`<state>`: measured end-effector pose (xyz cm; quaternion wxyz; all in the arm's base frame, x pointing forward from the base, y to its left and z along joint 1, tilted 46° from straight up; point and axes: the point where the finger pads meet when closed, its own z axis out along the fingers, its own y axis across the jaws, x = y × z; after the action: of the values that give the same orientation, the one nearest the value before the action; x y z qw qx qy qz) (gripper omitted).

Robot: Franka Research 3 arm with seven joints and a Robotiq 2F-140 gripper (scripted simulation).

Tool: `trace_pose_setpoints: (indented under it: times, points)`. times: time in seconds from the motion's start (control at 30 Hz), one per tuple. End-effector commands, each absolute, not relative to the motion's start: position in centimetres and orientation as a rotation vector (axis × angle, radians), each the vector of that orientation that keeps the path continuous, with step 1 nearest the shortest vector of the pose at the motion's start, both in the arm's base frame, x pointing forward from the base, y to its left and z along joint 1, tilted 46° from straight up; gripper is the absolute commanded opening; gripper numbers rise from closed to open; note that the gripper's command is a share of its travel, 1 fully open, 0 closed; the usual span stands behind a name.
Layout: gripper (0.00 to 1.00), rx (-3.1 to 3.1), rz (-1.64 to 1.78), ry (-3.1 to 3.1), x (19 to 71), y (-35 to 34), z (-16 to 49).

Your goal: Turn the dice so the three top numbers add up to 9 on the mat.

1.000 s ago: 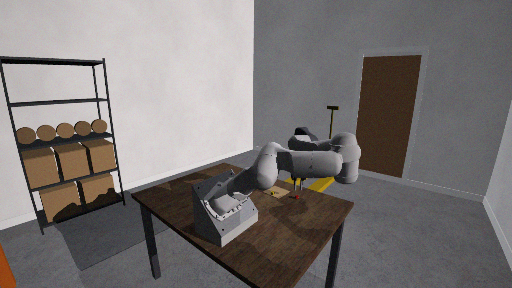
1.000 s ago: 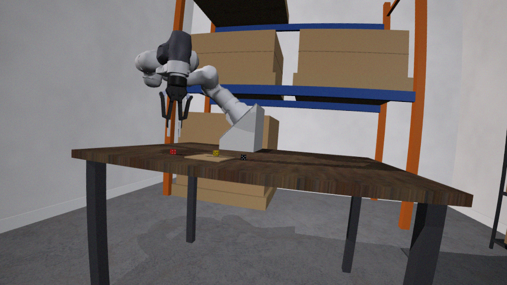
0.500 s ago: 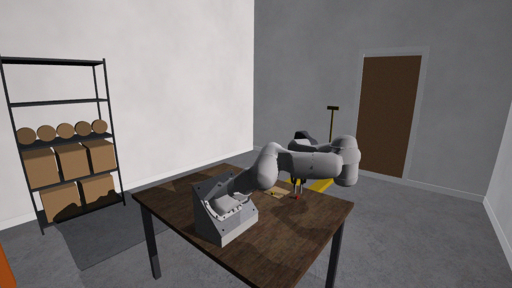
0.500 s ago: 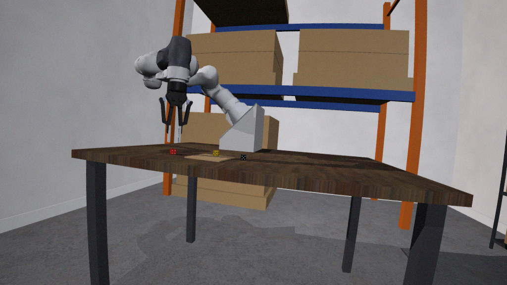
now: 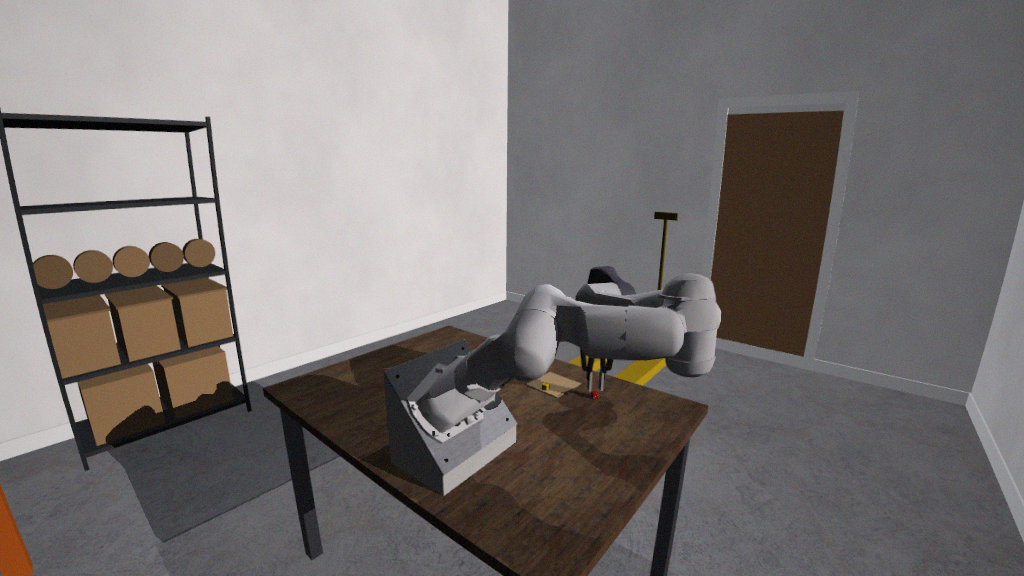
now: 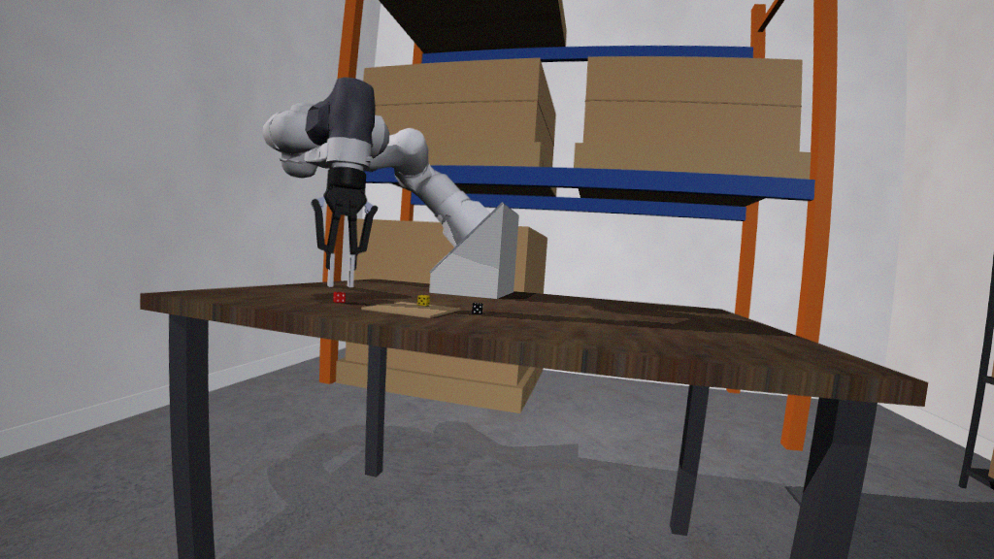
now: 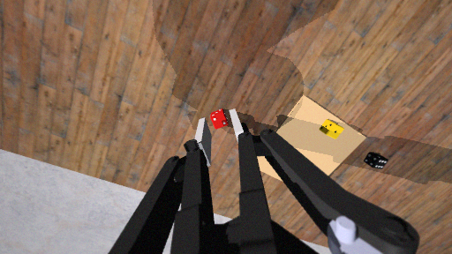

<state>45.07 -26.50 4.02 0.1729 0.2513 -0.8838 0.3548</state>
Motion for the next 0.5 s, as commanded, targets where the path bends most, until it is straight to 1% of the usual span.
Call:
trace_pose_setpoints:
  times: [0.0, 0.47]
  points:
    - [0.21, 0.709, 1.008, -2.518, 45.29, -26.61, 3.81]
    - [0.21, 0.709, 1.008, -2.518, 45.27, -26.73, 3.69]
